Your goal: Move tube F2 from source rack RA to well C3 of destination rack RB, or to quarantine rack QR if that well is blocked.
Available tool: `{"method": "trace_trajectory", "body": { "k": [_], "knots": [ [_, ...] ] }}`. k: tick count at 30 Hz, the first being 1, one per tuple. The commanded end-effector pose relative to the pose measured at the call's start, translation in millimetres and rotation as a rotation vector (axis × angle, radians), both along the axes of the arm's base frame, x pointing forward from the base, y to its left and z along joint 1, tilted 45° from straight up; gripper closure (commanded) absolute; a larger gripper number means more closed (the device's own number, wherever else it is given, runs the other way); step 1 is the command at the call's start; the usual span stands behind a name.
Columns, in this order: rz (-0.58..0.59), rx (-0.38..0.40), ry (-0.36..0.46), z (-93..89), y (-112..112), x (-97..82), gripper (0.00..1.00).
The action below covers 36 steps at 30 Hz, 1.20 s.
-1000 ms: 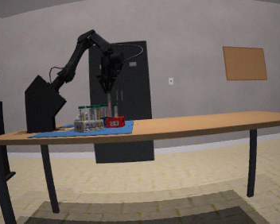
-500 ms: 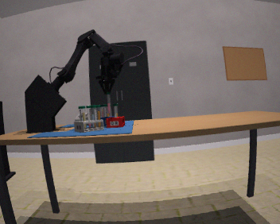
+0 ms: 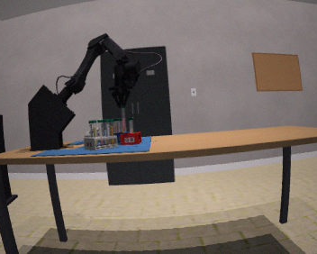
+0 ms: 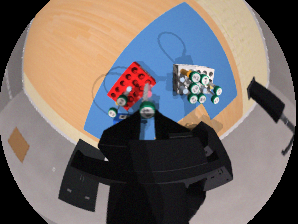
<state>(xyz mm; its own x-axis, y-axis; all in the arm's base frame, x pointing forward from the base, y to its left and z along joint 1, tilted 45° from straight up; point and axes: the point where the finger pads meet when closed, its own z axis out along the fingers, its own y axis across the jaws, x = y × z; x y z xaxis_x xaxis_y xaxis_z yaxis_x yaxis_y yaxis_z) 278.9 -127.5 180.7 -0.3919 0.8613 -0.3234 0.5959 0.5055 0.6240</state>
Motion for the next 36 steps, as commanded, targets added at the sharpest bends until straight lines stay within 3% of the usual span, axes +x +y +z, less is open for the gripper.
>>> {"method": "trace_trajectory", "body": {
  "k": [1, 10, 11, 27, 36],
  "knots": [
    [-0.012, -0.019, -0.011, 3.1, -5.9, 4.7, 1.0],
    [-0.012, 0.0, 0.011, -9.3, -2.6, 2.7, 1.0],
    [-0.008, -0.035, -0.028, 9.4, -6.3, 9.0, 1.0],
    [-0.008, -0.036, -0.032, 8.7, -6.4, 13.5, 1.0],
    [-0.014, -0.013, -0.004, -8.5, -3.0, 8.7, 1.0]
  ]
}}
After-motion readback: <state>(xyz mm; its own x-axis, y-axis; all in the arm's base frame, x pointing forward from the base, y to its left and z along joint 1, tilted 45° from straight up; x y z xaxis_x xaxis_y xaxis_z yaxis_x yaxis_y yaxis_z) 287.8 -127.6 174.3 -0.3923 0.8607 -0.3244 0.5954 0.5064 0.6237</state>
